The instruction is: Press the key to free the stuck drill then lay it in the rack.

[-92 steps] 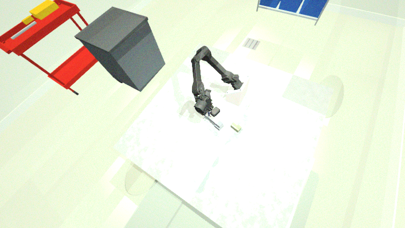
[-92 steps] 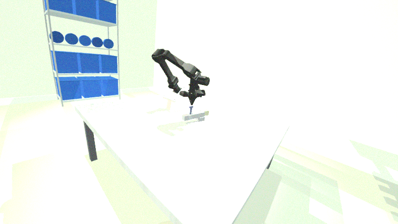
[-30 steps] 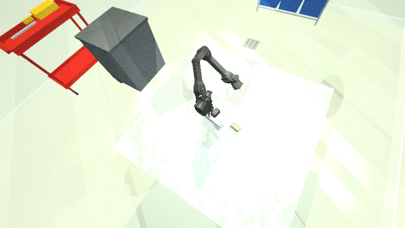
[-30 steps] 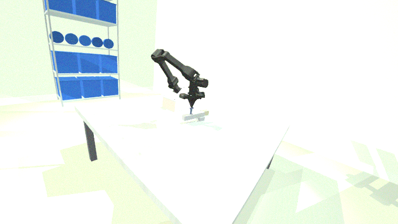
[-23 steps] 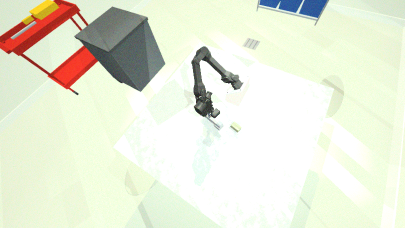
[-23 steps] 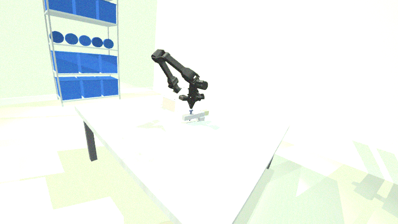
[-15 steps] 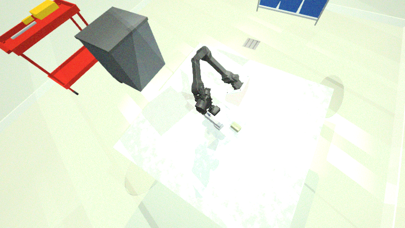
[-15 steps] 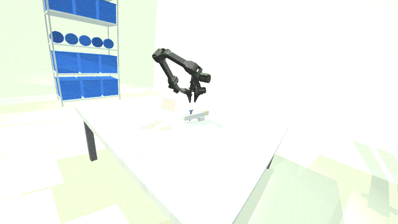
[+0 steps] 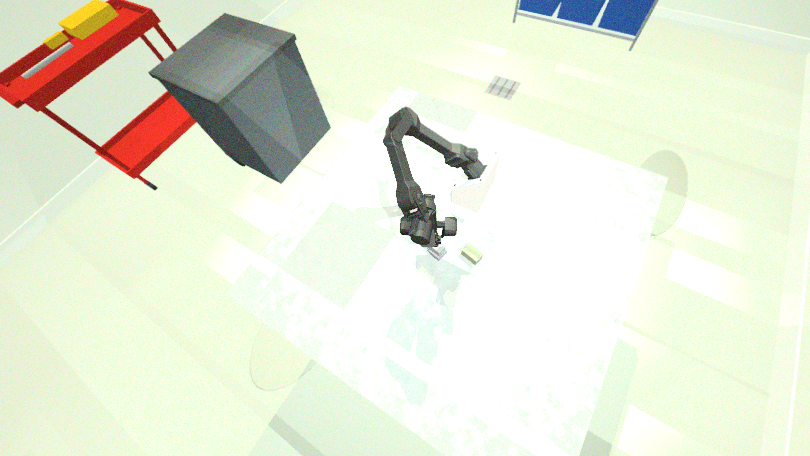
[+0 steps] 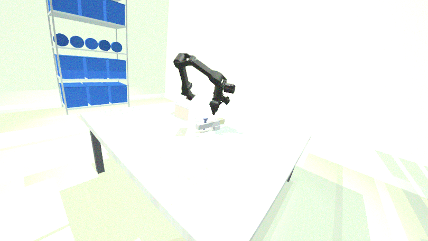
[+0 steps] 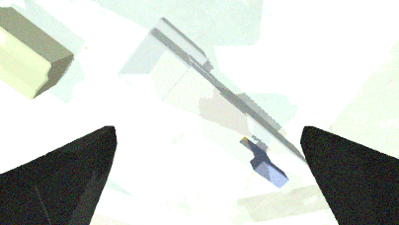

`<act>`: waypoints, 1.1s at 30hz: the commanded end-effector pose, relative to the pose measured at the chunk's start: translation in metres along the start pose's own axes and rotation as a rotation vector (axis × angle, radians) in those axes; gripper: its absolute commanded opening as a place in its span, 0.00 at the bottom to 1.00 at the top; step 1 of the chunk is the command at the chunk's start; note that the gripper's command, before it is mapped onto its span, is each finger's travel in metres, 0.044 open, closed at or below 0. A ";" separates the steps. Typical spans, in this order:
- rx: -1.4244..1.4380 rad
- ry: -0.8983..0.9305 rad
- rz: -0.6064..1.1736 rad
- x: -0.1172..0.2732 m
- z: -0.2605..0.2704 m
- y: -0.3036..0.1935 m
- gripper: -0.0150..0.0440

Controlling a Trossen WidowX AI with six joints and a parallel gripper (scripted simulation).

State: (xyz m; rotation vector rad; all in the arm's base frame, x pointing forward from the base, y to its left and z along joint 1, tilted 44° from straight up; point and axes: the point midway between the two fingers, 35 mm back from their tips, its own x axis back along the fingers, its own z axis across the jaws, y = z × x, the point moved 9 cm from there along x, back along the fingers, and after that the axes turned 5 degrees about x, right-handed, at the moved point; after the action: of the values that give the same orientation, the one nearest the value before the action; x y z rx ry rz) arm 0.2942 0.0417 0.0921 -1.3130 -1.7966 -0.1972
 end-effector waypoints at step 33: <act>0.870 -0.005 -0.006 -0.055 0.074 0.058 1.00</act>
State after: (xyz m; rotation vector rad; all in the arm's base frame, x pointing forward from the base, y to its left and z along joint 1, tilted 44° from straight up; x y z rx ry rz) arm 0.3049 0.0711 -0.0116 -0.6796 -1.5933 0.5316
